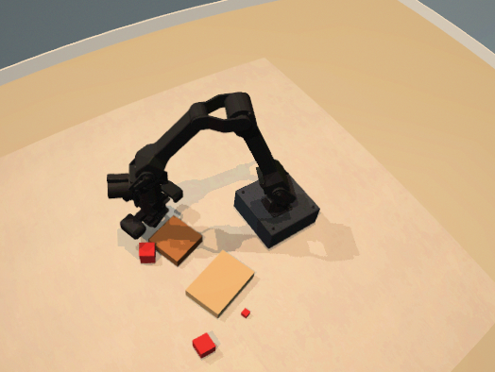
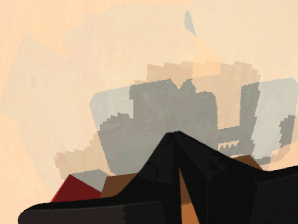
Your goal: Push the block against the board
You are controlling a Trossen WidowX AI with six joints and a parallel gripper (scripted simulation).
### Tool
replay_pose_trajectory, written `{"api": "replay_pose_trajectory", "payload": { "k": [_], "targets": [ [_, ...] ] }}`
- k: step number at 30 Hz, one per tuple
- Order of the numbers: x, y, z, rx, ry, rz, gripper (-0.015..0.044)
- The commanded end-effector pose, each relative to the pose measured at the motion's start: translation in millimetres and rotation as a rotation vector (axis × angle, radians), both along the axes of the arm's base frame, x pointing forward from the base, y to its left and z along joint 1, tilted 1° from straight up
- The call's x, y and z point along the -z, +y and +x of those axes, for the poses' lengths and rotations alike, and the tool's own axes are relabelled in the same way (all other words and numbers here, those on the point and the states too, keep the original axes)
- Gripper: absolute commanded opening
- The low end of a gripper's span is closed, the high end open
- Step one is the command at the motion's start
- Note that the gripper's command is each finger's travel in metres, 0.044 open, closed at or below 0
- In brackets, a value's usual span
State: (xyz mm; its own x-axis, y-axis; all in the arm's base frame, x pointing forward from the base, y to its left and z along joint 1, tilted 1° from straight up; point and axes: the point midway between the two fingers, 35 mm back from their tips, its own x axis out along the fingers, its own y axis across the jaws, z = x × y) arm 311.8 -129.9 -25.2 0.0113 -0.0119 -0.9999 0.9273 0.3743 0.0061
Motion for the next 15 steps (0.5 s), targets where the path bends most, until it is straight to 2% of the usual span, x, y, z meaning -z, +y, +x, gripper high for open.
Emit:
{"api": "replay_pose_trajectory", "payload": {
  "k": [1, 15],
  "targets": [
    [0.8, 4.6, -2.0, 0.003, 0.001, 0.004, 0.0000],
    [0.8, 18.6, -5.9, 0.003, 0.002, 0.005, 0.0000]
  ]
}}
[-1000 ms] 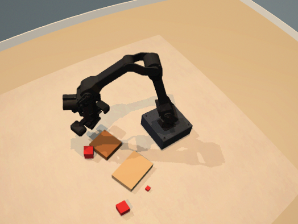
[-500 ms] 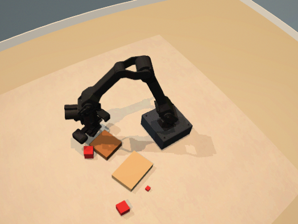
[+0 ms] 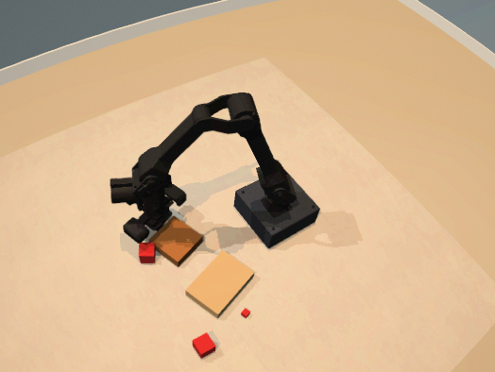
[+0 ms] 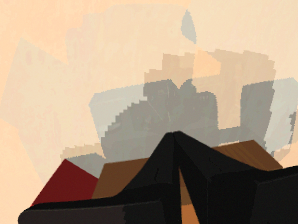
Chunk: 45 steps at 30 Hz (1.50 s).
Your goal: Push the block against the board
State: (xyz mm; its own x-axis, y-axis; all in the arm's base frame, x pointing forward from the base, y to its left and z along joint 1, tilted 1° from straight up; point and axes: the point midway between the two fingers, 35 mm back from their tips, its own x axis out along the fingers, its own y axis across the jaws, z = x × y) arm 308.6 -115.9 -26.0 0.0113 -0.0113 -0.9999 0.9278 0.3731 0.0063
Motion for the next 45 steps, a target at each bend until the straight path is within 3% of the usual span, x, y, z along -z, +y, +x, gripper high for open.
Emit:
{"api": "replay_pose_trajectory", "payload": {
  "k": [1, 45],
  "targets": [
    [0.0, 5.6, -3.0, 0.001, 0.002, 0.005, 0.0000],
    [0.9, 47.4, -20.3, 0.001, 0.003, 0.008, 0.0000]
  ]
}}
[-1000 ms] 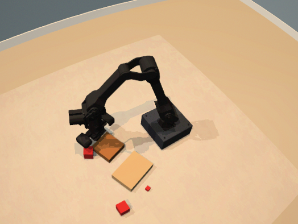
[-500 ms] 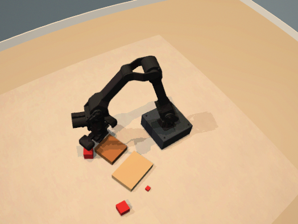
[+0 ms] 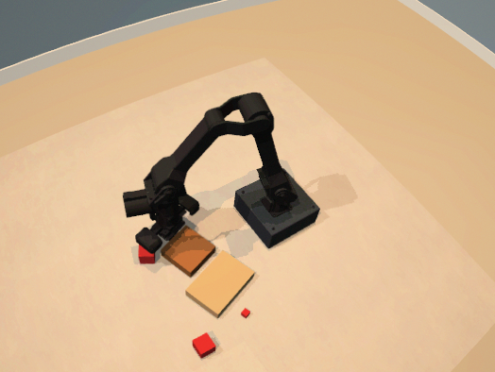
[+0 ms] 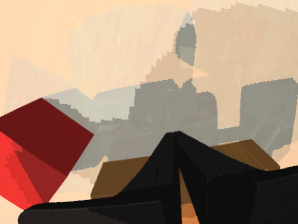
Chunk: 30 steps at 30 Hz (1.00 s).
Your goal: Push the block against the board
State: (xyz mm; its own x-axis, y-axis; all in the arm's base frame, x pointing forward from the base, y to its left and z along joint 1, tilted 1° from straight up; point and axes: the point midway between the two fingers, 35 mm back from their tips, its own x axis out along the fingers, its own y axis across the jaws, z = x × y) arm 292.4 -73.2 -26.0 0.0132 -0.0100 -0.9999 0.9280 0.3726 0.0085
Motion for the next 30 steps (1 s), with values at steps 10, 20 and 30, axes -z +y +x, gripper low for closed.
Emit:
{"api": "replay_pose_trajectory", "payload": {
  "k": [10, 20, 30],
  "targets": [
    [0.8, 3.5, -3.3, 0.001, 0.005, 0.007, 0.0000],
    [0.5, -10.8, 3.9, 0.001, 0.004, 0.006, 0.0000],
    [0.3, -25.8, 10.3, 0.001, 0.004, 0.004, 0.0000]
  ]
}}
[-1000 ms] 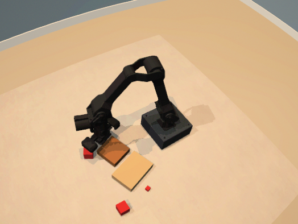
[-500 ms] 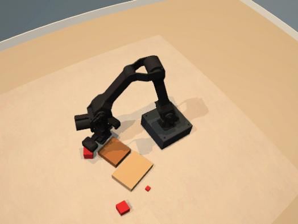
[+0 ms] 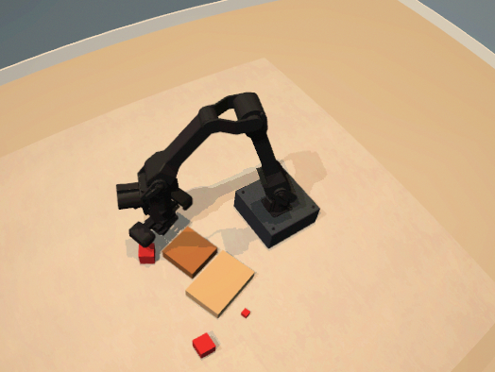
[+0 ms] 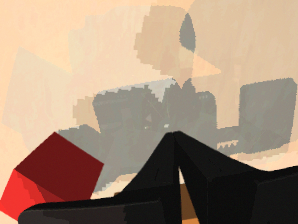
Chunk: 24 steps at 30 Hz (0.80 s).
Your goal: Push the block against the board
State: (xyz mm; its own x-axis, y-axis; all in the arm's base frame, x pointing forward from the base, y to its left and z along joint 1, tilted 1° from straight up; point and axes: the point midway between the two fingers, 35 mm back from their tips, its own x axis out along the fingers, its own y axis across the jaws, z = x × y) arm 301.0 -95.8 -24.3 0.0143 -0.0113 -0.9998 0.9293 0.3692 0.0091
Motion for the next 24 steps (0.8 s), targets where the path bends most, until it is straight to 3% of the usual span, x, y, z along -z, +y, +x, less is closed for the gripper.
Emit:
{"api": "replay_pose_trajectory", "payload": {
  "k": [1, 8, 14, 24],
  "targets": [
    [2.1, -4.7, 2.3, -0.003, 0.005, 0.006, 0.0000],
    [2.1, -15.3, 6.2, -0.003, 0.005, 0.005, 0.0000],
    [-53.0, -12.2, 4.7, -0.003, 0.005, 0.005, 0.0000],
    [-51.9, 13.5, -8.4, -0.003, 0.005, 0.007, 0.0000]
  ]
}}
